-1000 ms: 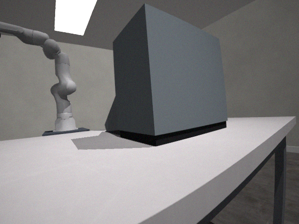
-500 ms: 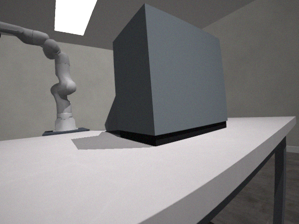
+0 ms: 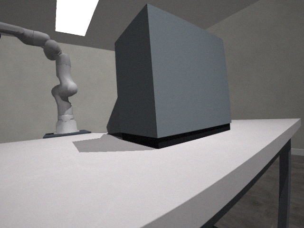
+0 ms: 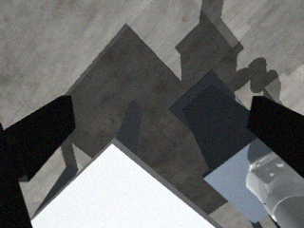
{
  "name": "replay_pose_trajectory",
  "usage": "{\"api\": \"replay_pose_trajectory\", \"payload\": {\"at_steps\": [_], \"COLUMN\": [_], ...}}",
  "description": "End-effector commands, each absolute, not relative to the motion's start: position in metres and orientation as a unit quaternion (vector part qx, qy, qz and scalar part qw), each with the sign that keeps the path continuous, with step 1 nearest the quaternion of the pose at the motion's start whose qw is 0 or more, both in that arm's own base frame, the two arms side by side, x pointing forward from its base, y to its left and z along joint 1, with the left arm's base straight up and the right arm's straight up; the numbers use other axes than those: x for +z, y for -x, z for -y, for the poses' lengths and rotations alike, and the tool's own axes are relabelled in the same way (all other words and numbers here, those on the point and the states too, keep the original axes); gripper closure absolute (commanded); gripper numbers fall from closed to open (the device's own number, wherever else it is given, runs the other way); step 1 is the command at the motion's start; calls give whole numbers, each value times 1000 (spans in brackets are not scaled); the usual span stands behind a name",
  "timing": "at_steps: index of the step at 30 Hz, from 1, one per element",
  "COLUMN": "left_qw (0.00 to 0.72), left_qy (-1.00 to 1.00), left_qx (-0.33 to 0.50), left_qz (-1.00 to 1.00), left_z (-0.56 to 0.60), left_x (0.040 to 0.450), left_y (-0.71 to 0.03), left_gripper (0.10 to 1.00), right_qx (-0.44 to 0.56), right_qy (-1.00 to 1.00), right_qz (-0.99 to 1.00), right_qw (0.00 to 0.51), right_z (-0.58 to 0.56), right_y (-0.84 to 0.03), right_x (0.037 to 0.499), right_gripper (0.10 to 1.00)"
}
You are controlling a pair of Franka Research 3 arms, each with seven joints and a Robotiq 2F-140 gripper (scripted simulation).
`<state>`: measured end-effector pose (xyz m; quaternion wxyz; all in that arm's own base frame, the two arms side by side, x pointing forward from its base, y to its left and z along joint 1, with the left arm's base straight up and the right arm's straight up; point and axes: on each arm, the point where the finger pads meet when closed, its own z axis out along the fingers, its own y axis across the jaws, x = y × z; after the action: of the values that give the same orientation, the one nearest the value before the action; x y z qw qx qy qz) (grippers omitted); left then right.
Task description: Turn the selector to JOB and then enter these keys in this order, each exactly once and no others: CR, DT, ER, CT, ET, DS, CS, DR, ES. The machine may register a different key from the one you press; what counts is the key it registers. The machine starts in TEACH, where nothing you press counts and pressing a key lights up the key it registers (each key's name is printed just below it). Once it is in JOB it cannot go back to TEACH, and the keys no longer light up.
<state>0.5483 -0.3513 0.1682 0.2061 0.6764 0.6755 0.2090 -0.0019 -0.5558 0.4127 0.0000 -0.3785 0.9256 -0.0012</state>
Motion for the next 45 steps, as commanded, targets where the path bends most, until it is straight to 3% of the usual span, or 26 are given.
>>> {"api": "replay_pose_trajectory", "payload": {"at_steps": [1, 35, 45], "left_qw": [208, 208, 208], "left_qy": [-675, -675, -675], "left_qx": [208, 208, 208], "left_qz": [-676, -676, -676], "left_z": [352, 352, 352], "left_x": [170, 196, 213], "left_y": [-549, -531, -556], "left_gripper": [999, 999, 999], "right_qx": [0, 0, 0], "right_qy": [380, 380, 380], "right_qz": [-925, -925, -925], "right_qw": [0, 0, 0], "right_z": [554, 554, 554], "right_y": [3, 3, 3], "right_x": [413, 413, 413], "right_gripper": [98, 98, 98]}}
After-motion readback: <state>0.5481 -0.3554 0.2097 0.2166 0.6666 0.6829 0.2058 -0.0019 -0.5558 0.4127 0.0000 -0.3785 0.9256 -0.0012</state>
